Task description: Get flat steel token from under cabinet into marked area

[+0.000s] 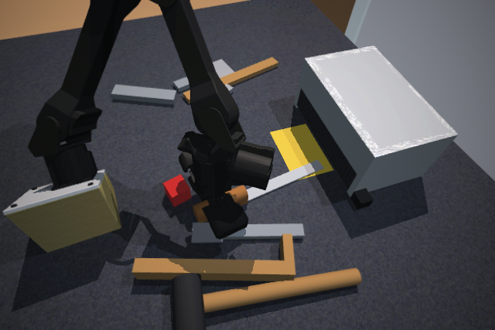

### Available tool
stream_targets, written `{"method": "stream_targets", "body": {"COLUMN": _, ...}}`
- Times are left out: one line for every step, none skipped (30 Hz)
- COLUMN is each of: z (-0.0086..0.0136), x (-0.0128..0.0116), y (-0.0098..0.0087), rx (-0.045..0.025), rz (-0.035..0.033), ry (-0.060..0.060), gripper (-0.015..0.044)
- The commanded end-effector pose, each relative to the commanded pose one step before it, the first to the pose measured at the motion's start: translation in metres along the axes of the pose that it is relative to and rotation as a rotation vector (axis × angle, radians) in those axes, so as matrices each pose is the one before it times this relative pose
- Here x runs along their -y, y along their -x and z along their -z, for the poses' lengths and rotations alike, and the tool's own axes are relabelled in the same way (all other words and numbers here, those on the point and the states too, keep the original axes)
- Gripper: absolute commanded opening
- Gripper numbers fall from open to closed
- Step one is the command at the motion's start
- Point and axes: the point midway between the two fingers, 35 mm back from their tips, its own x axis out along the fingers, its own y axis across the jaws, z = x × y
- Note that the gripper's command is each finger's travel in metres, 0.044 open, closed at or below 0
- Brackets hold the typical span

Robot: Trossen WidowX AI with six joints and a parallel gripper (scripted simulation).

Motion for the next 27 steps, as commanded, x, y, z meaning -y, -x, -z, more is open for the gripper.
{"method": "stream_targets", "body": {"z": -0.00055, "x": 0.00021, "y": 0.00027, "rx": 0.00101, "rz": 0.00076, "ry": 0.0013, "gripper": 0.0031}}
{"method": "stream_targets", "body": {"z": 0.0, "x": 0.0, "y": 0.0, "rx": 0.0, "rz": 0.0, "ry": 0.0, "gripper": 0.0005}}
{"method": "stream_targets", "body": {"z": 0.00028, "x": 0.00001, "y": 0.00004, "rx": -0.00008, "rz": 0.00001, "ry": -0.0001, "gripper": 0.0}}
{"method": "stream_targets", "body": {"z": -0.00022, "x": 0.00001, "y": 0.0, "rx": -0.00004, "rz": -0.00001, "ry": 0.0, "gripper": 0.0}}
{"method": "stream_targets", "body": {"z": -0.00045, "x": 0.00002, "y": 0.0, "rx": -0.00009, "rz": -0.00003, "ry": -0.0001, "gripper": 0.0}}
{"method": "stream_targets", "body": {"z": -0.00064, "x": 0.00003, "y": 0.0, "rx": -0.00013, "rz": -0.00004, "ry": -0.0001, "gripper": 0.0}}
{"method": "stream_targets", "body": {"z": -0.00086, "x": 0.00004, "y": 0.0, "rx": -0.00017, "rz": -0.00006, "ry": -0.0002, "gripper": 0.0}}
{"method": "stream_targets", "body": {"z": -0.00109, "x": 0.00005, "y": 0.00001, "rx": -0.00019, "rz": -0.00007, "ry": -0.0002, "gripper": 0.0}}
{"method": "stream_targets", "body": {"z": -0.00128, "x": 0.00006, "y": 0.00001, "rx": -0.00021, "rz": -0.00007, "ry": -0.0002, "gripper": 0.0}}
{"method": "stream_targets", "body": {"z": -0.00129, "x": 0.00006, "y": 0.00001, "rx": -0.00021, "rz": -0.00008, "ry": -0.0002, "gripper": 0.0}}
{"method": "stream_targets", "body": {"z": -0.00133, "x": 0.00005, "y": 0.00001, "rx": -0.00021, "rz": -0.00008, "ry": -0.0002, "gripper": 0.0}}
{"method": "stream_targets", "body": {"z": -0.00138, "x": 0.00004, "y": 0.0, "rx": -0.00021, "rz": -0.00009, "ry": -0.0002, "gripper": 0.0}}
{"method": "stream_targets", "body": {"z": -0.00135, "x": 0.00003, "y": 0.00001, "rx": -0.00019, "rz": -0.00008, "ry": -0.0002, "gripper": 0.0}}
{"method": "stream_targets", "body": {"z": -0.00133, "x": 0.00003, "y": 0.00001, "rx": -0.00017, "rz": -0.00008, "ry": -0.0002, "gripper": 0.0}}
{"method": "stream_targets", "body": {"z": -0.00132, "x": 0.00002, "y": 0.00001, "rx": -0.00016, "rz": -0.00007, "ry": -0.0001, "gripper": 0.0}}
{"method": "stream_targets", "body": {"z": -0.00133, "x": 0.00002, "y": 0.00001, "rx": -0.00014, "rz": -0.00007, "ry": -0.0001, "gripper": 0.0}}
{"method": "stream_targets", "body": {"z": -0.00133, "x": 0.00001, "y": 0.00001, "rx": -0.00013, "rz": -0.00006, "ry": -0.0001, "gripper": 0.0}}
{"method": "stream_targets", "body": {"z": -0.00134, "x": 0.00001, "y": 0.00001, "rx": -0.00011, "rz": -0.00006, "ry": -0.0001, "gripper": 0.0}}
{"method": "stream_targets", "body": {"z": -0.00134, "x": 0.0, "y": 0.00001, "rx": -0.0001, "rz": -0.00006, "ry": -0.0001, "gripper": 0.0}}
{"method": "stream_targets", "body": {"z": -0.00134, "x": 0.0, "y": 0.00001, "rx": -0.00009, "rz": -0.00005, "ry": -0.0001, "gripper": 0.0}}
{"method": "stream_targets", "body": {"z": -0.00134, "x": 0.0, "y": 0.00001, "rx": -0.00007, "rz": -0.00005, "ry": -0.0001, "gripper": 0.0}}
{"method": "stream_targets", "body": {"z": -0.00135, "x": 0.0, "y": 0.00001, "rx": -0.00006, "rz": -0.00005, "ry": -0.0001, "gripper": 0.0}}
{"method": "stream_targets", "body": {"z": -0.00135, "x": 0.0, "y": 0.00001, "rx": -0.00005, "rz": -0.00005, "ry": -0.0001, "gripper": 0.0}}
{"method": "stream_targets", "body": {"z": -0.00135, "x": 0.0, "y": 0.00001, "rx": -0.00005, "rz": -0.00004, "ry": 0.0, "gripper": 0.0}}
{"method": "stream_targets", "body": {"z": -0.00135, "x": 0.0, "y": 0.00001, "rx": -0.00004, "rz": -0.00004, "ry": 0.0, "gripper": 0.0}}
{"method": "stream_targets", "body": {"z": -0.00135, "x": 0.0, "y": 0.00002, "rx": -0.00003, "rz": -0.00004, "ry": 0.0, "gripper": 0.0}}
{"method": "stream_targets", "body": {"z": -0.00135, "x": 0.0, "y": 0.00002, "rx": -0.00002, "rz": -0.00004, "ry": 0.0, "gripper": 0.0}}
